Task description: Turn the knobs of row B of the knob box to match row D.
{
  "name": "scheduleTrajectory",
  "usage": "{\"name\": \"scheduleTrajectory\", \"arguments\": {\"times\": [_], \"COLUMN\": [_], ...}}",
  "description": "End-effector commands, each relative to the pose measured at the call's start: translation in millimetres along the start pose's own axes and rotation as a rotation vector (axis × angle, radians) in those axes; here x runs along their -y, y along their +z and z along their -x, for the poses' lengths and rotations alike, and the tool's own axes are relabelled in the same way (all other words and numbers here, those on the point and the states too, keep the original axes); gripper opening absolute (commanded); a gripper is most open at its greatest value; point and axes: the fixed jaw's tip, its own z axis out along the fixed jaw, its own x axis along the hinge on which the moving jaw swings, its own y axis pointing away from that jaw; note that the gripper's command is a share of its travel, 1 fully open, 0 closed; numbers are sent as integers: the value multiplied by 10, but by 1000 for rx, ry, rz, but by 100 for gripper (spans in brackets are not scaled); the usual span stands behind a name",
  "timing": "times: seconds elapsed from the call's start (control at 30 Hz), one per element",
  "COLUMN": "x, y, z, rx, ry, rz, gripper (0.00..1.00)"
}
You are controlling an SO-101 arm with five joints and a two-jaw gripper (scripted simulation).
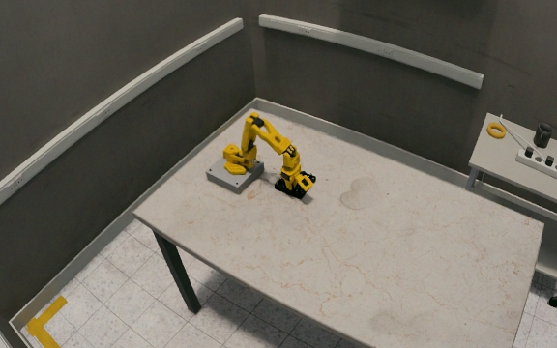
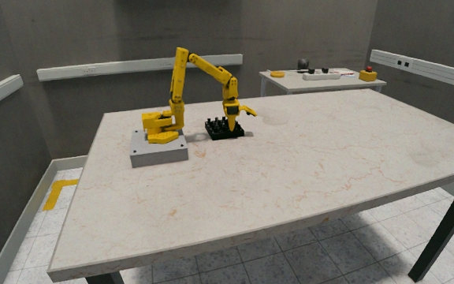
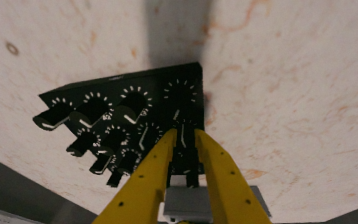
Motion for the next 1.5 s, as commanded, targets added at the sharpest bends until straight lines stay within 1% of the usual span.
{"name": "scheduleTrajectory", "arguments": {"times": [0.0, 0.47, 0.53, 1.47], "x": [25, 28, 28, 40], "y": [26, 25, 25, 25], "z": [-25, -39, -39, -61], "rx": [-16, -16, -16, -16], "ry": [-37, -281, -281, -735], "rz": [-2, 0, 0, 4], "gripper": [1, 1, 1, 1]}}
